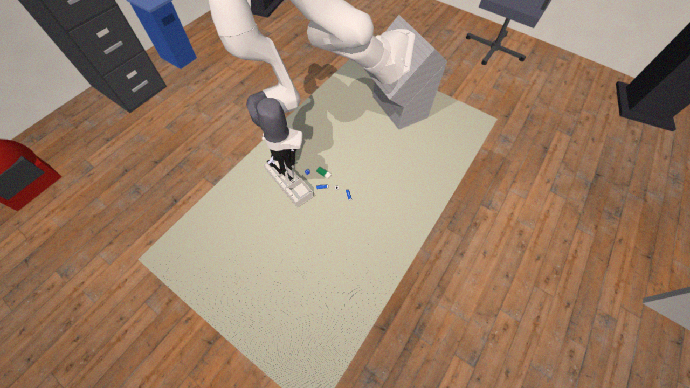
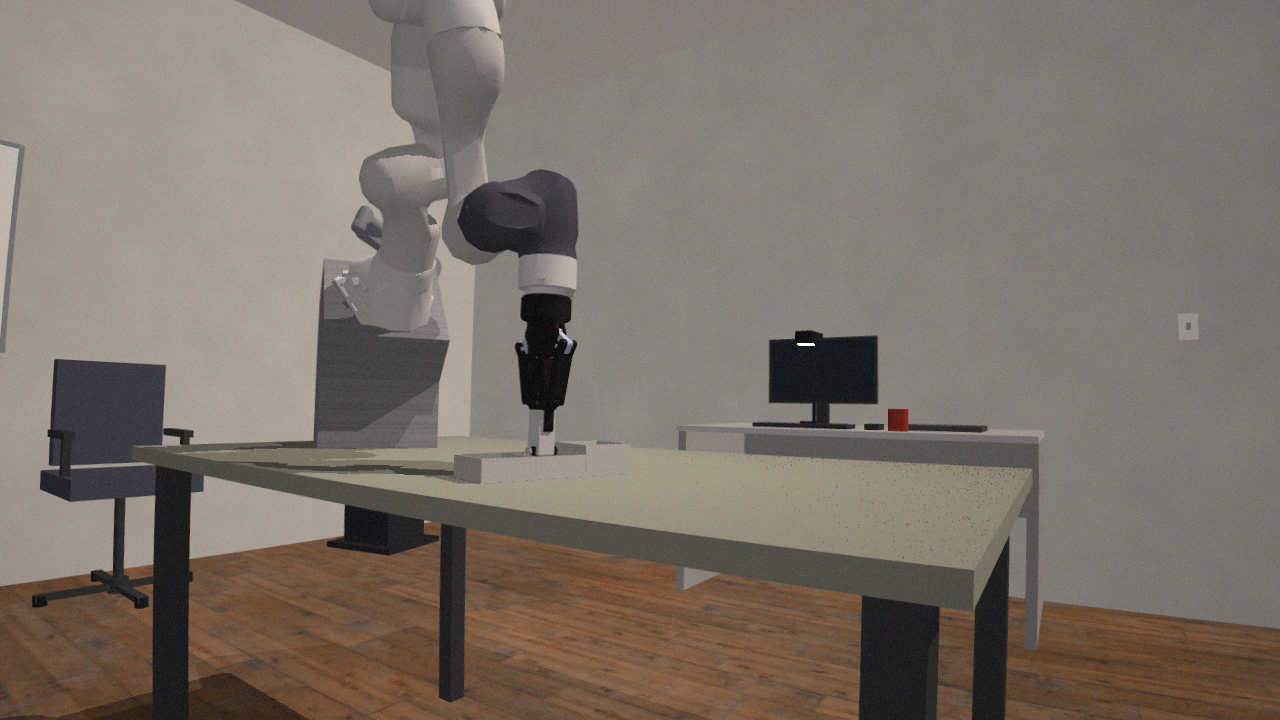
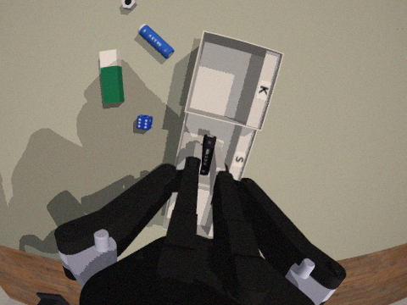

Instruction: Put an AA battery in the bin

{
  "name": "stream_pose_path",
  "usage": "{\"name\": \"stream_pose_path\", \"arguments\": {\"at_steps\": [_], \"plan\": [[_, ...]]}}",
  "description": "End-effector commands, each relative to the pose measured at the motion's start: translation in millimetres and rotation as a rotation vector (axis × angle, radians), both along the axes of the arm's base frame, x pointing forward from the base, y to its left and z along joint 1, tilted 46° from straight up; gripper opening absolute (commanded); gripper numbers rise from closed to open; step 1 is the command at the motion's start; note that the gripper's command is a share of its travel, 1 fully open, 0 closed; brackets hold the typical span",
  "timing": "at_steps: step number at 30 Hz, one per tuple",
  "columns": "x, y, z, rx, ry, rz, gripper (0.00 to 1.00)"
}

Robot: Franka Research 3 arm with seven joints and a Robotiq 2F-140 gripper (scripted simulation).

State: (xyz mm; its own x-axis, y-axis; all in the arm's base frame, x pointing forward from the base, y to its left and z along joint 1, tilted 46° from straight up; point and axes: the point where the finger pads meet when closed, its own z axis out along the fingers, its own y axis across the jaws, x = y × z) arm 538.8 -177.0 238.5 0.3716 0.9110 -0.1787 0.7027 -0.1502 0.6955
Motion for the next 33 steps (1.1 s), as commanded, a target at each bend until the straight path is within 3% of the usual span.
{"name": "stream_pose_path", "arguments": {"at_steps": [1,24,25,33], "plan": [[4.7,-1.2,-3.6,0.024,-0.025,-0.018,0.05],[10.6,-0.2,-9.6,0.024,-0.025,-0.018,0.05],[10.6,-0.2,-9.6,0.024,-0.025,-0.018,0.17],[10.6,-0.2,-9.6,0.024,-0.025,-0.018,0.17]]}}
